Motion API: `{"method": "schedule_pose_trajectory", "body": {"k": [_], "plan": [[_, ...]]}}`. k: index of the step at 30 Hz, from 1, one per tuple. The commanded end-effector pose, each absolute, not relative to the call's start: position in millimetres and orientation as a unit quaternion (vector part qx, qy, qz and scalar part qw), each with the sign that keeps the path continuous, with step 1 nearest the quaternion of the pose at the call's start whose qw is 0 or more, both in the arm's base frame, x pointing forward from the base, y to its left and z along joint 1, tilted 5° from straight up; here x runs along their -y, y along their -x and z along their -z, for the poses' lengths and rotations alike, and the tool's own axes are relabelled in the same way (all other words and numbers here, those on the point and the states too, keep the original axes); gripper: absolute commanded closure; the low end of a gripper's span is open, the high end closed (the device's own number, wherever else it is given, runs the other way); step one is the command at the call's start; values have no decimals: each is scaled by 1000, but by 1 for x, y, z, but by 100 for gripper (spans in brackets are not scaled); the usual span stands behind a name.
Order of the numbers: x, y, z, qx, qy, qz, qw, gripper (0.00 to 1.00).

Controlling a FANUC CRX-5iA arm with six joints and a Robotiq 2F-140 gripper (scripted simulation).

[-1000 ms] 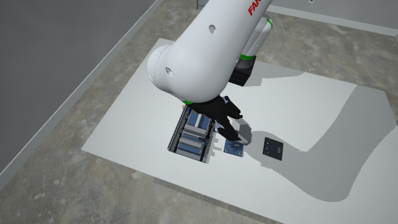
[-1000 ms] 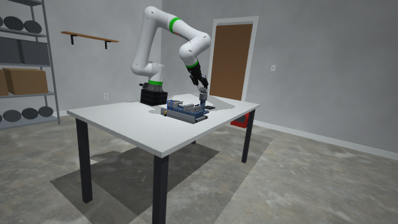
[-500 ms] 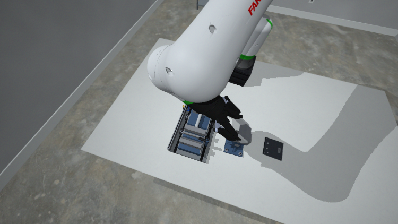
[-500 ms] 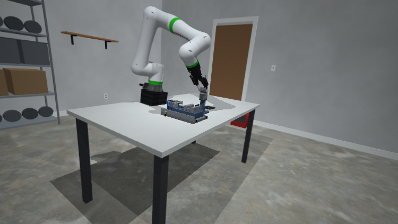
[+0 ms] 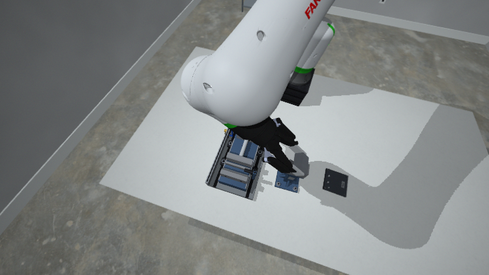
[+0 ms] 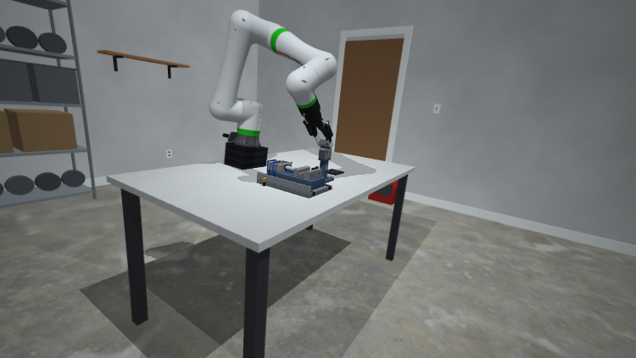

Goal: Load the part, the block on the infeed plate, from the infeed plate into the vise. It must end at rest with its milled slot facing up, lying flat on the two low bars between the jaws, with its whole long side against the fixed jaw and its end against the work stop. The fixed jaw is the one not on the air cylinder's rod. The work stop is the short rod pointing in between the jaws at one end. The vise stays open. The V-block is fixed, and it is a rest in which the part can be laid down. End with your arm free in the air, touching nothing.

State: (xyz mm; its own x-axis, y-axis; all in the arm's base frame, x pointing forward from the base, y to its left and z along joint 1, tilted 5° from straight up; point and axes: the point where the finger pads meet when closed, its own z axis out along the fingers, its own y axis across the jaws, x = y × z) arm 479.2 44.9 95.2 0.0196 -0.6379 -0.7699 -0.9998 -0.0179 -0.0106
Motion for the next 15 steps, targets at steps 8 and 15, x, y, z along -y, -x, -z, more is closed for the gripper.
{"method": "schedule_pose_trajectory", "body": {"k": [8,15], "plan": [[-45,-479,-95,-633,647,-300,301,100],[-45,-479,-95,-634,648,-298,299,100]]}}
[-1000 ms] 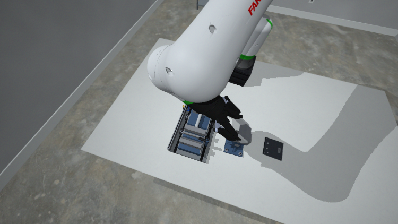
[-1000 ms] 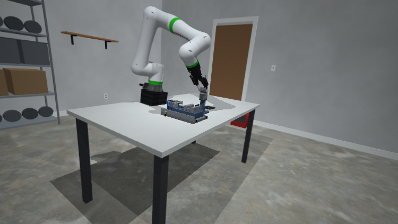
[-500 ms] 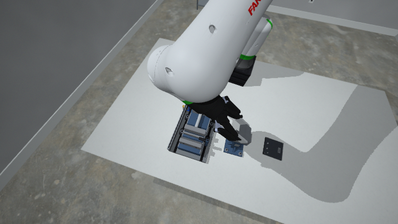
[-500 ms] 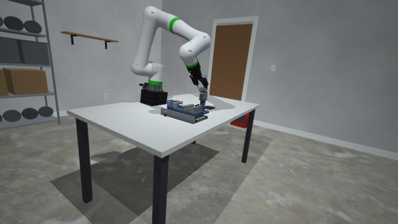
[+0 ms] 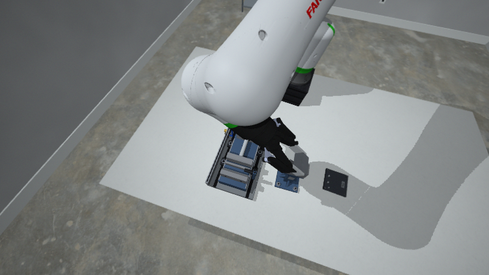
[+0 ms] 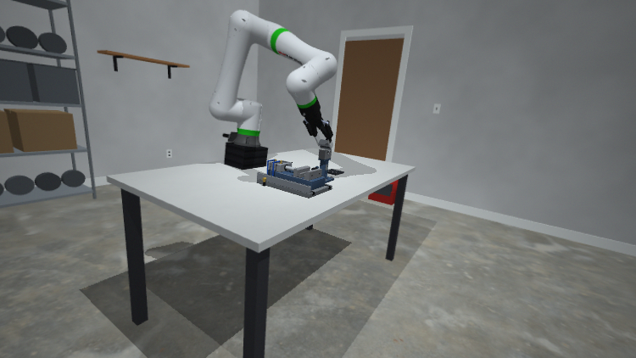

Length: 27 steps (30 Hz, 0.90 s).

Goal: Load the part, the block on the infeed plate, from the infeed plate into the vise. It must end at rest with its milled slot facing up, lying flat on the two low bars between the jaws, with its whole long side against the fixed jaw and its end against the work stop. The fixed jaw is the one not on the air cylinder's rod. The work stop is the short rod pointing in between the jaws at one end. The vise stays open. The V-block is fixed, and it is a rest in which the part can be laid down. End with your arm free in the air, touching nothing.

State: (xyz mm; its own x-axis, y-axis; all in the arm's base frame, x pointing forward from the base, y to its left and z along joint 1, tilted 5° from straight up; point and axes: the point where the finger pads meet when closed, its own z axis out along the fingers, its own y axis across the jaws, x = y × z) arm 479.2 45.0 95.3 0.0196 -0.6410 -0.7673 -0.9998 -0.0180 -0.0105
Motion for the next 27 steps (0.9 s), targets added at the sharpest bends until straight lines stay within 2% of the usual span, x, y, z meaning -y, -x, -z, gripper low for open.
{"method": "schedule_pose_trajectory", "body": {"k": [1,27], "plan": [[-45,-479,-95,-634,649,-297,299,100],[-48,-479,-98,-654,669,-249,251,100]]}}
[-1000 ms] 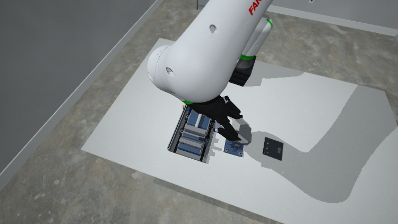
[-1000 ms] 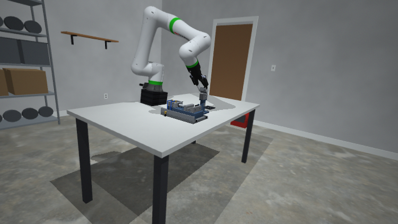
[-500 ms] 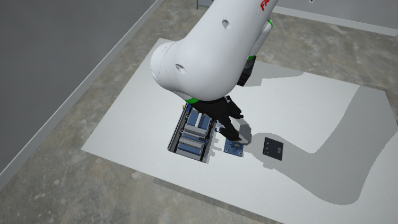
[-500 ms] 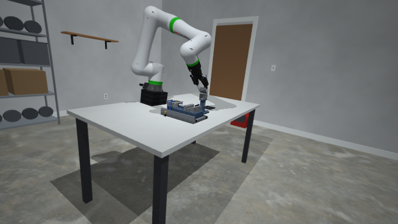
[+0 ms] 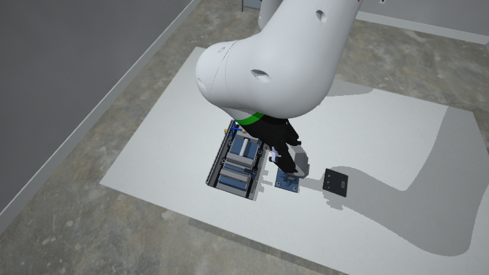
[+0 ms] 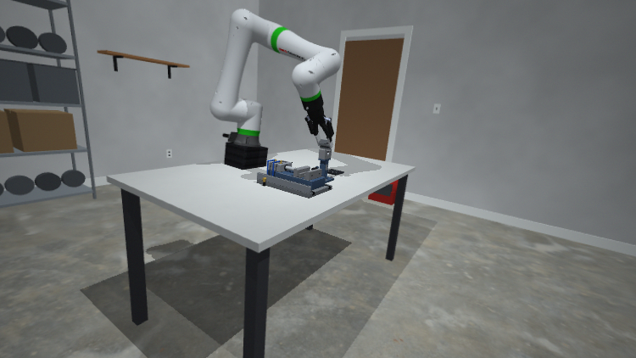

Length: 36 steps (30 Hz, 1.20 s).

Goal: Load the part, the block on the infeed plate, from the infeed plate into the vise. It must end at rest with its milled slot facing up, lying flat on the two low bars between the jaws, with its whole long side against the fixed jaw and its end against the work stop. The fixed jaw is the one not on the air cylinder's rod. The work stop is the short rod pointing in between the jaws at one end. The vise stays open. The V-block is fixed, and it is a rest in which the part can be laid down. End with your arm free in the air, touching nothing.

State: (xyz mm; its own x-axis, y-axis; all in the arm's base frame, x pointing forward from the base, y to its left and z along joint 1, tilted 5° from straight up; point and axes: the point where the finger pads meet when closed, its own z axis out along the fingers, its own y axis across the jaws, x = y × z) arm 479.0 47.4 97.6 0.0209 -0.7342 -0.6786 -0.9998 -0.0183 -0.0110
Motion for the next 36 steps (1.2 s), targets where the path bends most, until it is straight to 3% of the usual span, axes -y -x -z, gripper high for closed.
{"method": "schedule_pose_trajectory", "body": {"k": [1,36], "plan": [[-48,-479,-98,-655,670,-245,248,100],[-55,-479,-103,-688,701,-130,135,100]]}}
